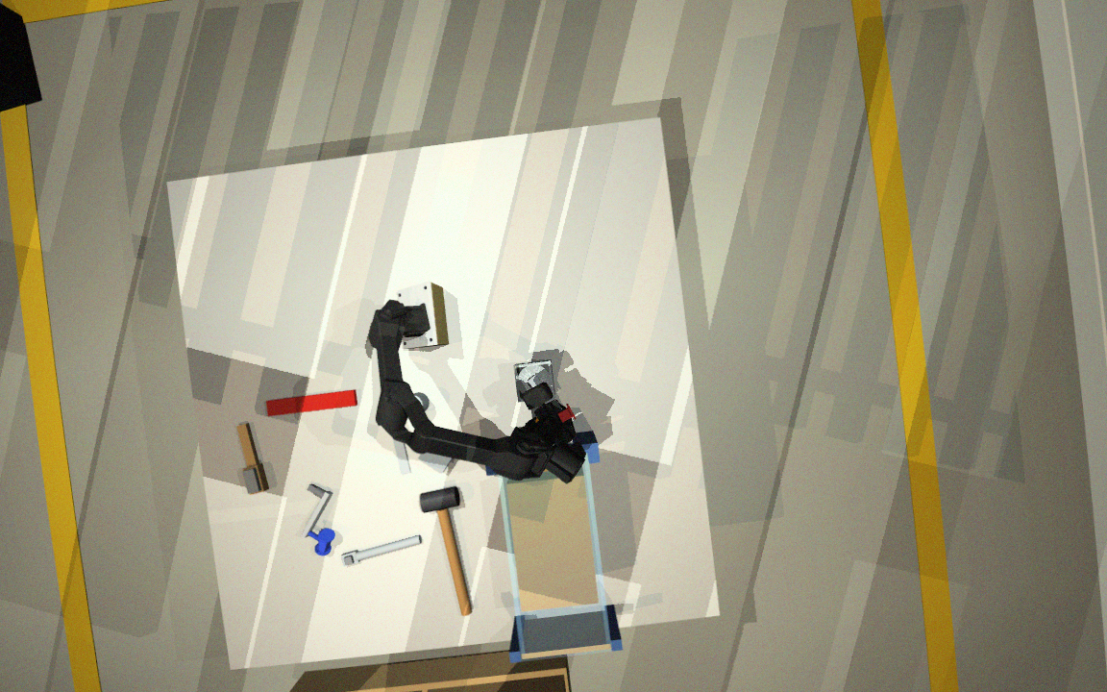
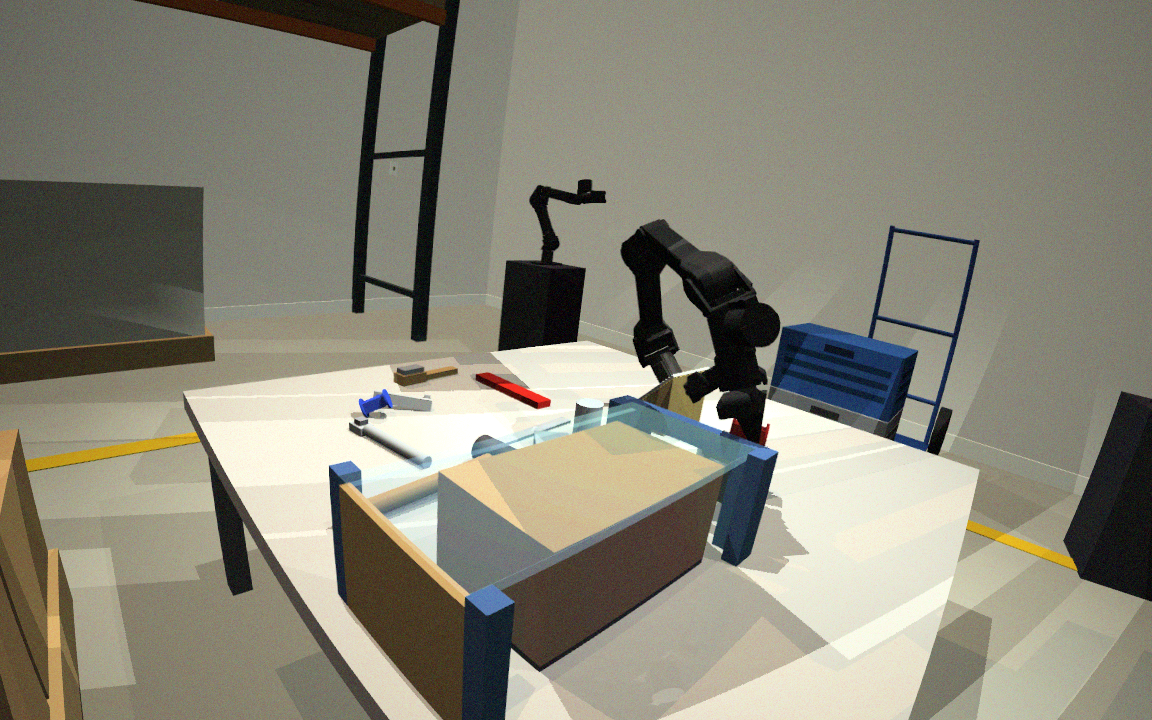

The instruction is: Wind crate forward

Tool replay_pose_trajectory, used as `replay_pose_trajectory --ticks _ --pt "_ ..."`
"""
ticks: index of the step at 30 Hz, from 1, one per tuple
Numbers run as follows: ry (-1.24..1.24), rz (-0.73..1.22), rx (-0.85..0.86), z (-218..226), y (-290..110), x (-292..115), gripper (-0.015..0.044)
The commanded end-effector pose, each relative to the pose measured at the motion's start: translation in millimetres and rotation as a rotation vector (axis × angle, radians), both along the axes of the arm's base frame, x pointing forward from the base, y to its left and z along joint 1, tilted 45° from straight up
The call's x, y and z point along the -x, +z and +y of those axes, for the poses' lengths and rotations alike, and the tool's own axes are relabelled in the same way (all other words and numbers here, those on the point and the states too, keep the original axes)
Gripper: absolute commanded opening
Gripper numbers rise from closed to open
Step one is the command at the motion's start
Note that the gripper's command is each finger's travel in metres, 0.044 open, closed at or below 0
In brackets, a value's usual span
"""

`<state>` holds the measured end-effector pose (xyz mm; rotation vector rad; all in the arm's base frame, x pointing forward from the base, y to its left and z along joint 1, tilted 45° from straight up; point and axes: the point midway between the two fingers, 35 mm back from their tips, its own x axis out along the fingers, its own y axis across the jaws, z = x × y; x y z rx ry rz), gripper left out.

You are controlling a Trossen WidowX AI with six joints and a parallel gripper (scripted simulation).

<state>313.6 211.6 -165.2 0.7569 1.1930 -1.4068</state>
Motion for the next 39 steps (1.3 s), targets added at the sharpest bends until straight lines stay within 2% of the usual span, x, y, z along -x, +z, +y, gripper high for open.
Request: replay_pose_trajectory --ticks 1,39 --pt "0.013 0.019 -0.025 17 -14 15 0.0" --pt "0.013 0.021 -0.027 41 -29 51 0.0"
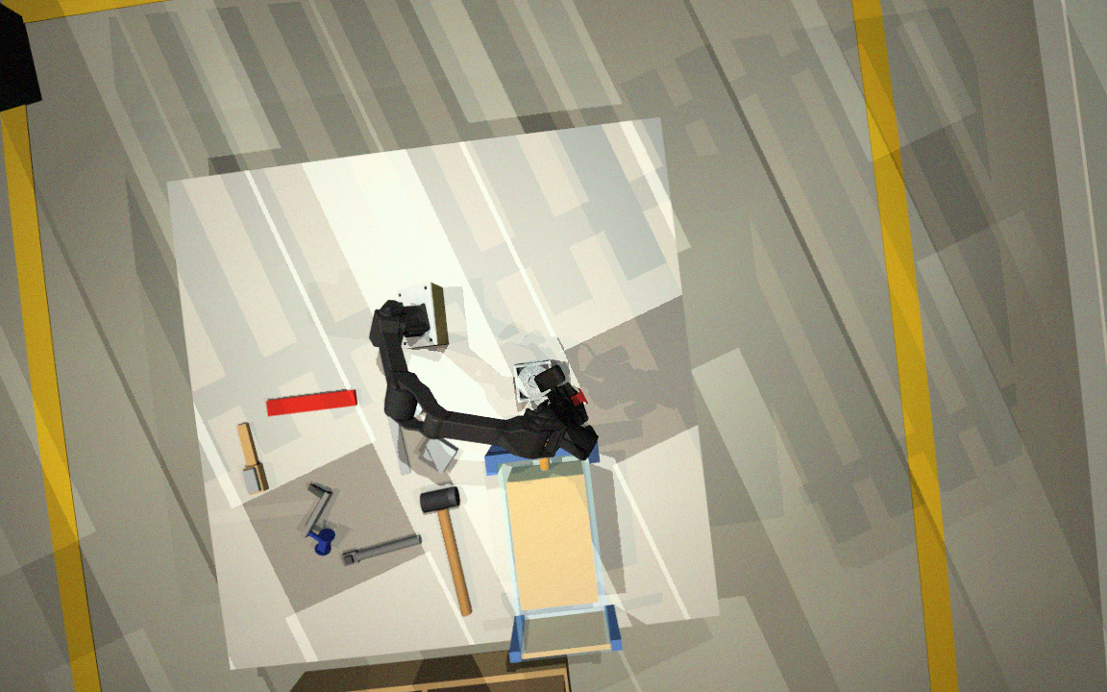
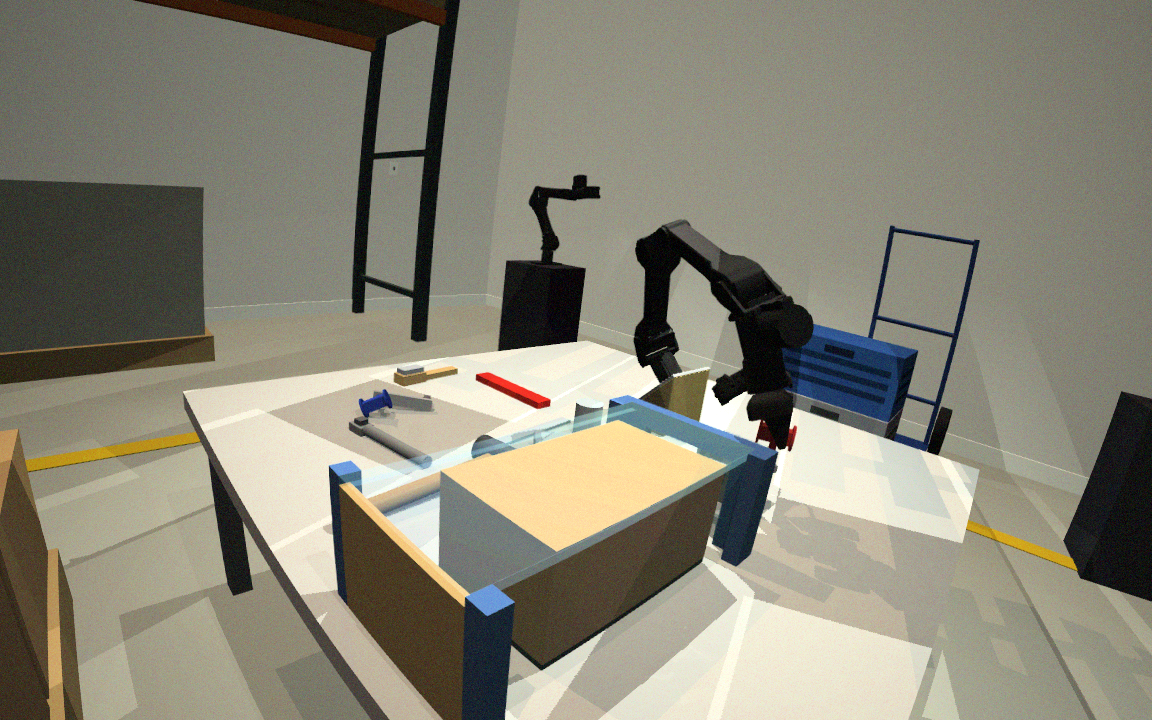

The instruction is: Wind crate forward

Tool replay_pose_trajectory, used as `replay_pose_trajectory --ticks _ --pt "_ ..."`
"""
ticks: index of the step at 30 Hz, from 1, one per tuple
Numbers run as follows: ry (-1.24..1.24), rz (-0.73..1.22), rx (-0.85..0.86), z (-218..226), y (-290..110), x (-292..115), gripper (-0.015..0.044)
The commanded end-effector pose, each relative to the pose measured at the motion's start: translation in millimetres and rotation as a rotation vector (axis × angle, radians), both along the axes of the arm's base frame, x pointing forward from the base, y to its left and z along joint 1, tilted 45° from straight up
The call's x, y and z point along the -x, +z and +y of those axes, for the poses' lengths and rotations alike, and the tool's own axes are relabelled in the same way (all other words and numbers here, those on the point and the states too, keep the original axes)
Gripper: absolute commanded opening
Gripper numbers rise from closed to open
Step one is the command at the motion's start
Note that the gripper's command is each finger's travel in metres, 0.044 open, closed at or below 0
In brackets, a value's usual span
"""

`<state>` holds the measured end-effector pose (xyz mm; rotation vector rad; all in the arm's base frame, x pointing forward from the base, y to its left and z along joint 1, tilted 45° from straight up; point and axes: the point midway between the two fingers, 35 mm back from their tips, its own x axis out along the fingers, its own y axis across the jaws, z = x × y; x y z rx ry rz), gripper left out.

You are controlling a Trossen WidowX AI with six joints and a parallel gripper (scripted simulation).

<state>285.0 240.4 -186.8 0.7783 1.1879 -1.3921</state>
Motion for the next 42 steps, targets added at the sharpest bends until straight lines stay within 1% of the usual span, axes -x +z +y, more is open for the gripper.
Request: replay_pose_trajectory --ticks 1,42 --pt "0.015 0.04 -0.015 12 -8 24 0.0" --pt "0.015 0.043 -0.017 22 -8 72 0.0"
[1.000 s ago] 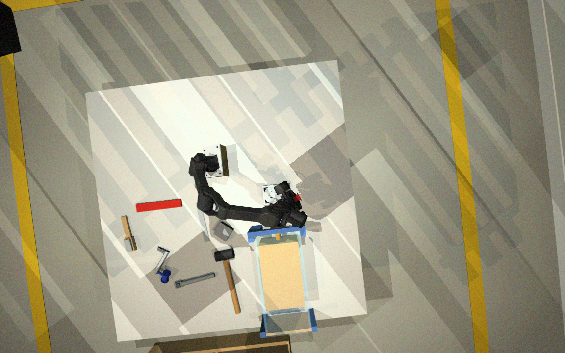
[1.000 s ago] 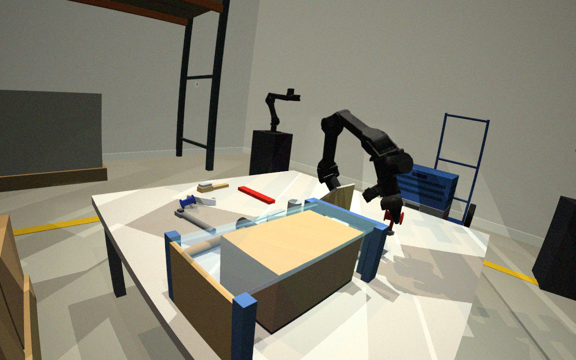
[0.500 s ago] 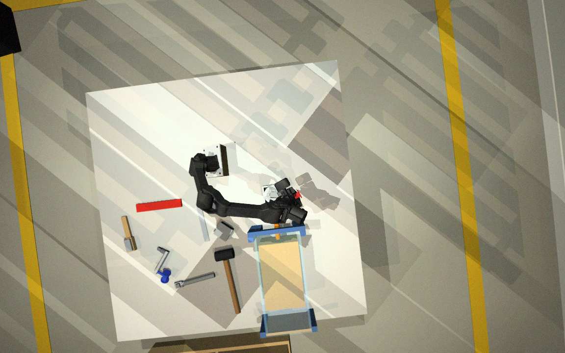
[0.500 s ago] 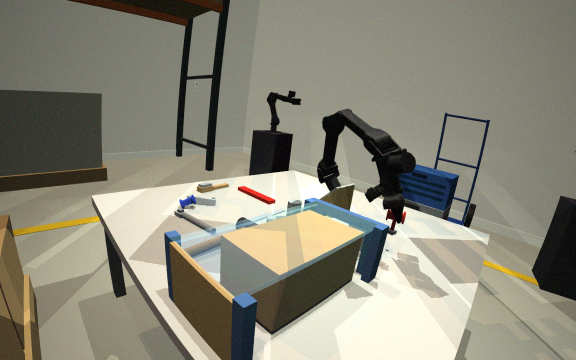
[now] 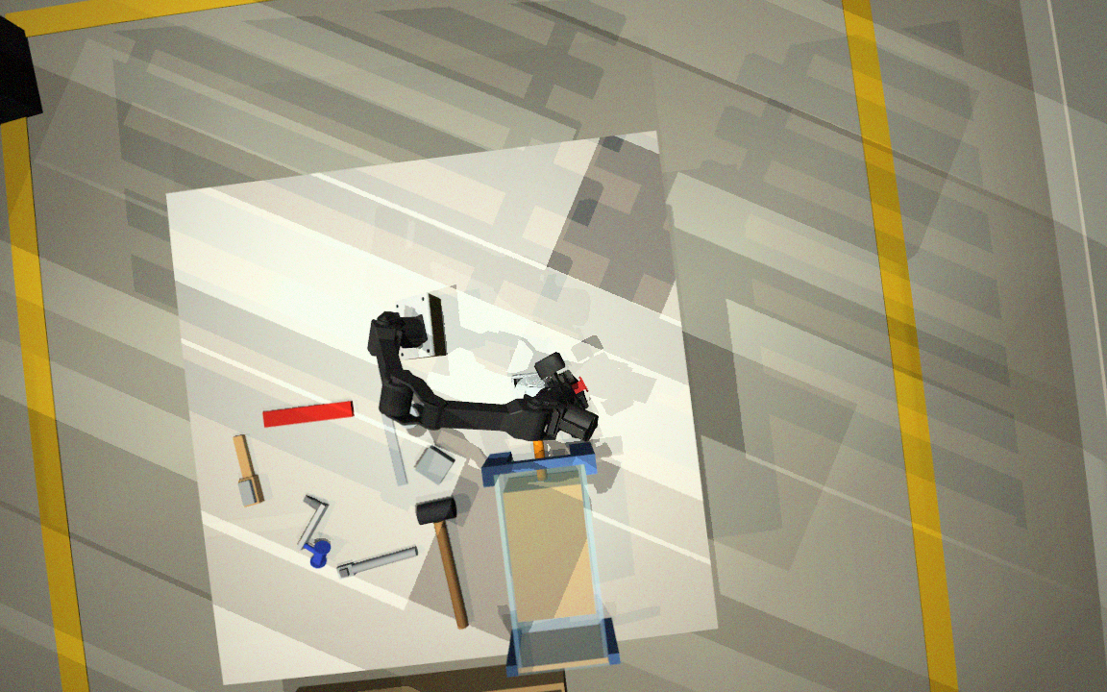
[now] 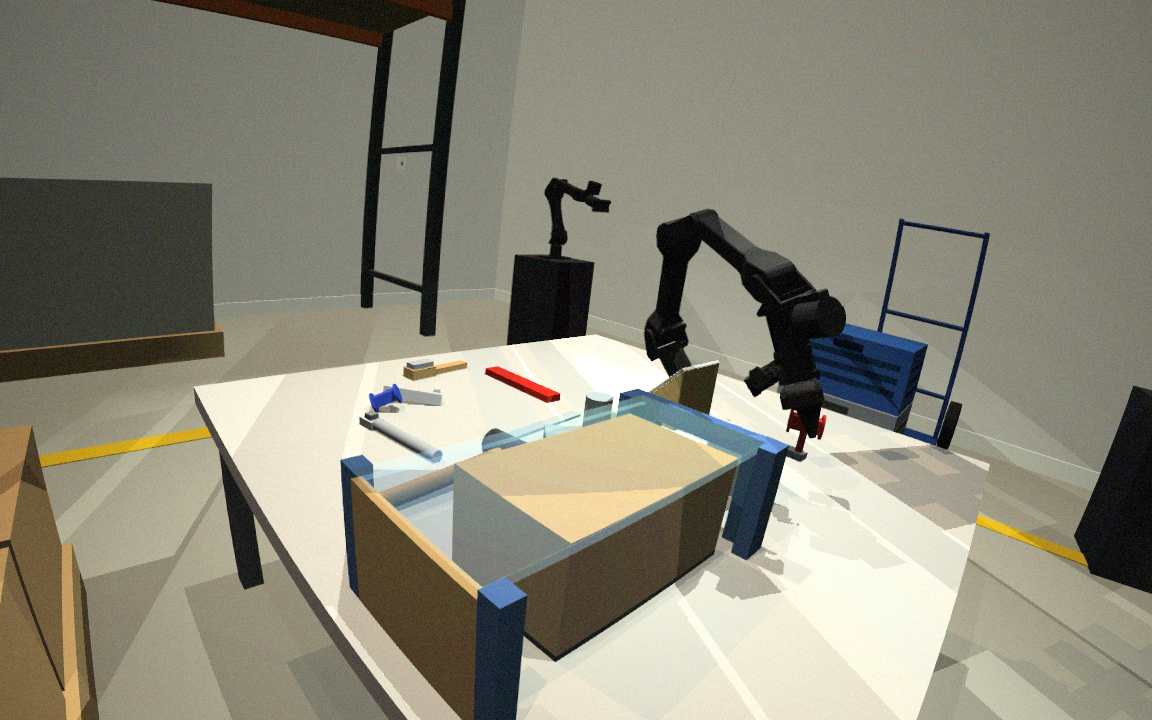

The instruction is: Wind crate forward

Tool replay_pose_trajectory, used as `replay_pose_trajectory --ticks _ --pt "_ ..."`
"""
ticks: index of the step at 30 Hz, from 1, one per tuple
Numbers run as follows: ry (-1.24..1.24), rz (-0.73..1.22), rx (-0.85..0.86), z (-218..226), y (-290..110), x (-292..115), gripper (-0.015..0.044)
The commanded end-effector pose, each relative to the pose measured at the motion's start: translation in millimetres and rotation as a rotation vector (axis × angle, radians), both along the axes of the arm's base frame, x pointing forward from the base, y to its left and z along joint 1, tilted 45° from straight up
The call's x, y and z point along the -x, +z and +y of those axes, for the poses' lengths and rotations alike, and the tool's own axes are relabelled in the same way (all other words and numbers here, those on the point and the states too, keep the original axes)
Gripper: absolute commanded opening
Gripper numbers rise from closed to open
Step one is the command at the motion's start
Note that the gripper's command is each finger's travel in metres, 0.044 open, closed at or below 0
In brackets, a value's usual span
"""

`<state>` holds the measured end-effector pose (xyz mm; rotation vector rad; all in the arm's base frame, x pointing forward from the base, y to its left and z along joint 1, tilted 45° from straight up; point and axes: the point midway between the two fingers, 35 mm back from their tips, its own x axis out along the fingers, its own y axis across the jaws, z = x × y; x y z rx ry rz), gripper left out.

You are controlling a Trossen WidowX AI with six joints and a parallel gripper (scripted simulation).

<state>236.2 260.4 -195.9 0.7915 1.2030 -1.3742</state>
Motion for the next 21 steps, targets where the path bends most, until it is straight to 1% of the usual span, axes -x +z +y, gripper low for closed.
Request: replay_pose_trajectory --ticks 1,21 --pt "0.009 0.047 0.005 2 1 25 0.0" --pt "0.009 0.048 0.005 0 6 48 0.0"
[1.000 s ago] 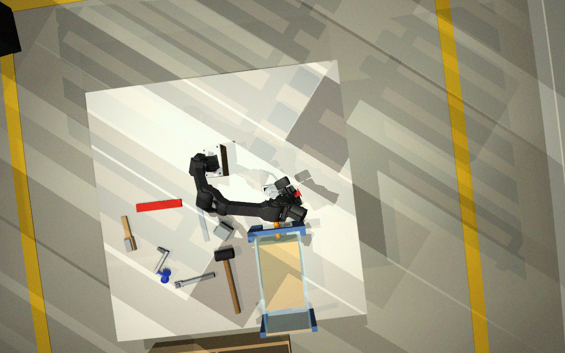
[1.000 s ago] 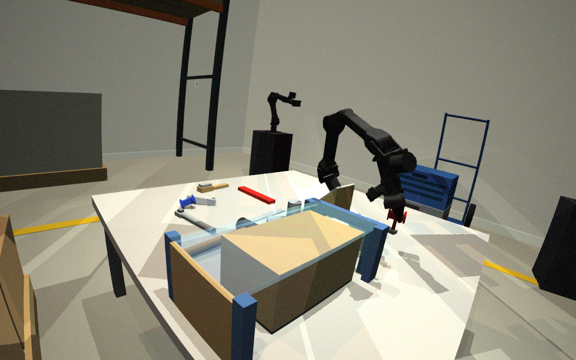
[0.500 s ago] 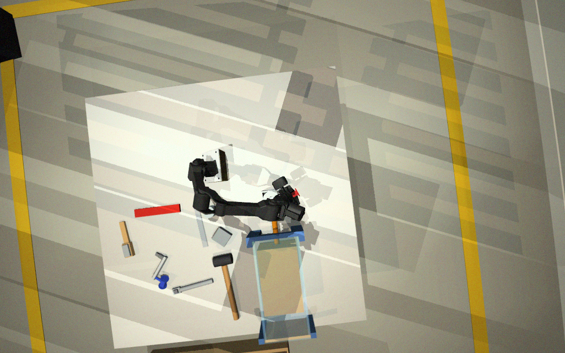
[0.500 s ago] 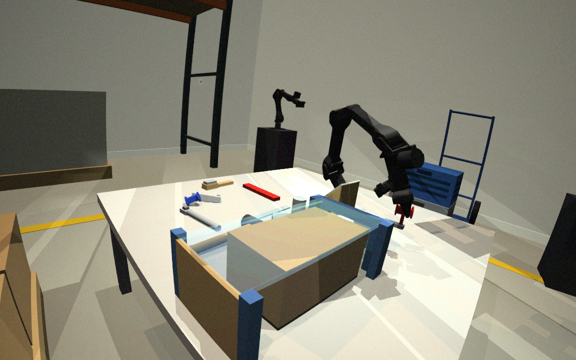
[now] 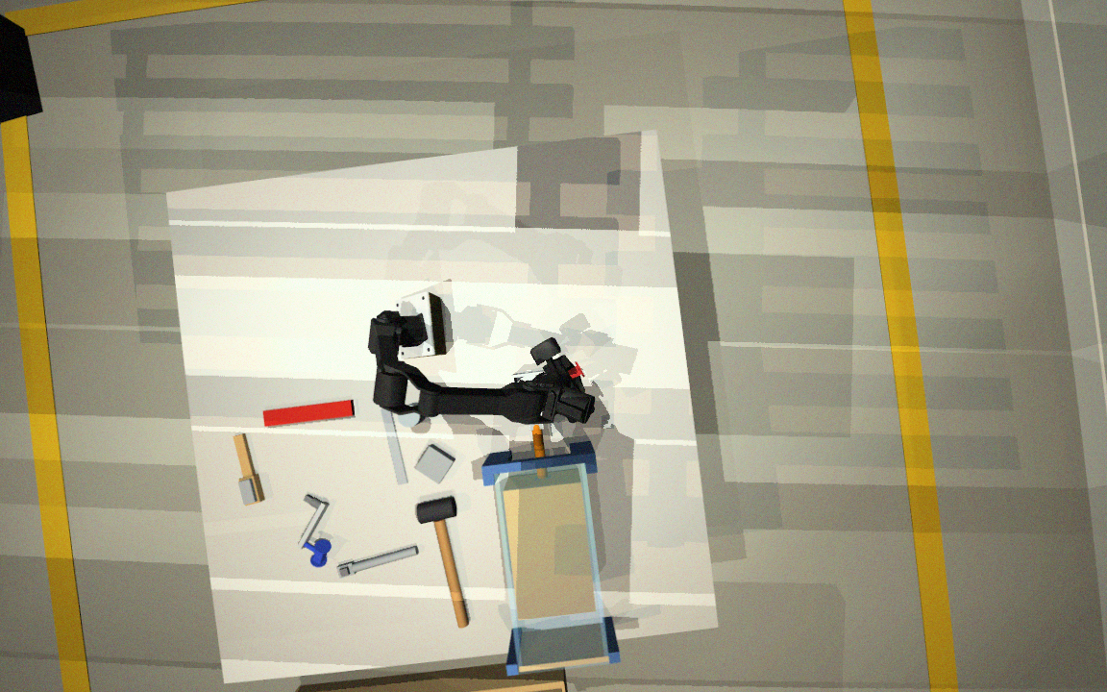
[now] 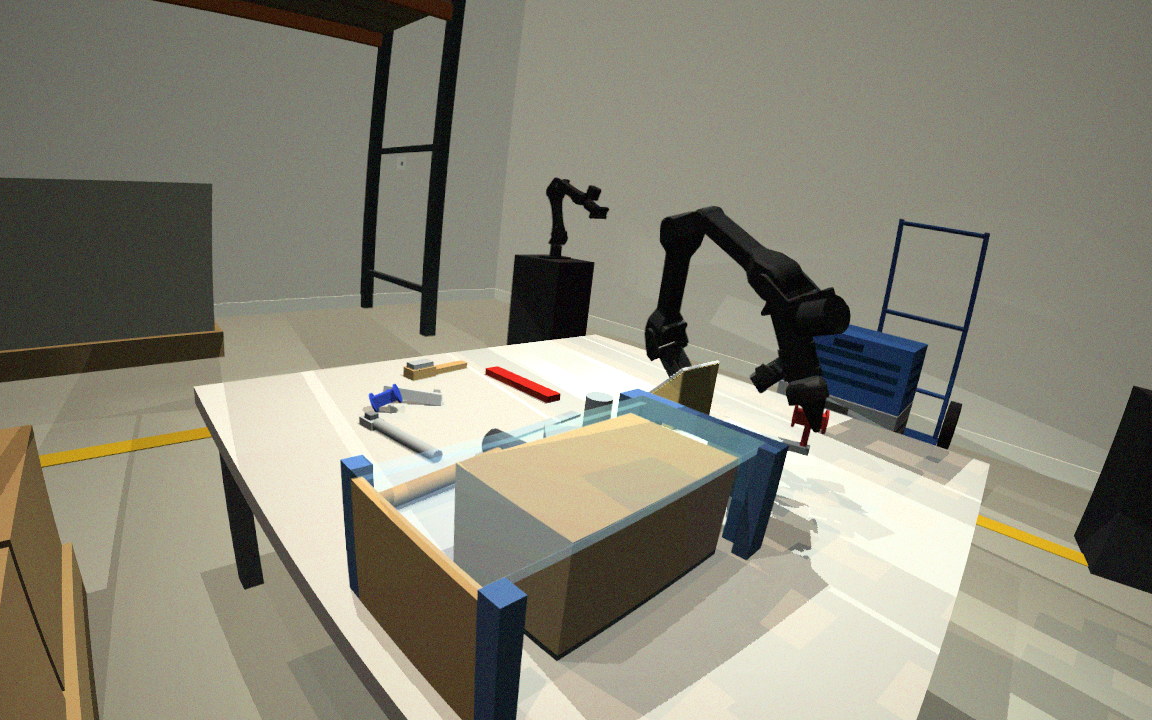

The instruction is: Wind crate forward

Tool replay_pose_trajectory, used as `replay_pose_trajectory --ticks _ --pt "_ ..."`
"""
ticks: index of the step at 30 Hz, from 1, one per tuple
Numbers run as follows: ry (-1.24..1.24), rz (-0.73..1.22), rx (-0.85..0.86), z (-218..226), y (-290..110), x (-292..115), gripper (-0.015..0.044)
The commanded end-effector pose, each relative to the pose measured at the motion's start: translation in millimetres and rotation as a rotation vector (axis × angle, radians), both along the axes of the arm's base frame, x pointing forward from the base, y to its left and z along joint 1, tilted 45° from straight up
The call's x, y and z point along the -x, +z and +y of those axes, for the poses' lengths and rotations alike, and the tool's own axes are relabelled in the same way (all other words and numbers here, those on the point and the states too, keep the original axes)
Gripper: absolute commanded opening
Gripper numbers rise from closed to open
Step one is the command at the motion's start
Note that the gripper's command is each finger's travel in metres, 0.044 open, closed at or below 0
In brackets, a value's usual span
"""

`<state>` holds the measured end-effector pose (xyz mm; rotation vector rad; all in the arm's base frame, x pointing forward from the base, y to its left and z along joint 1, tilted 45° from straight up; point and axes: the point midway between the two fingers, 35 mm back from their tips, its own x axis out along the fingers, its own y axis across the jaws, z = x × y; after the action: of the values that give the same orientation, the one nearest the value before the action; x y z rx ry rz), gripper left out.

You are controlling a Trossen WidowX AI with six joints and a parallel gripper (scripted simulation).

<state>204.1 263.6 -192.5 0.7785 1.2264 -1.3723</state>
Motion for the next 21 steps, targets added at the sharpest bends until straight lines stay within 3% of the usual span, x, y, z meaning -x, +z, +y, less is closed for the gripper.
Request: replay_pose_trajectory --ticks 1,21 --pt "-0.001 0.029 0.013 -3 3 17 0.0" --pt "-0.001 0.031 0.013 -9 12 38 0.0"
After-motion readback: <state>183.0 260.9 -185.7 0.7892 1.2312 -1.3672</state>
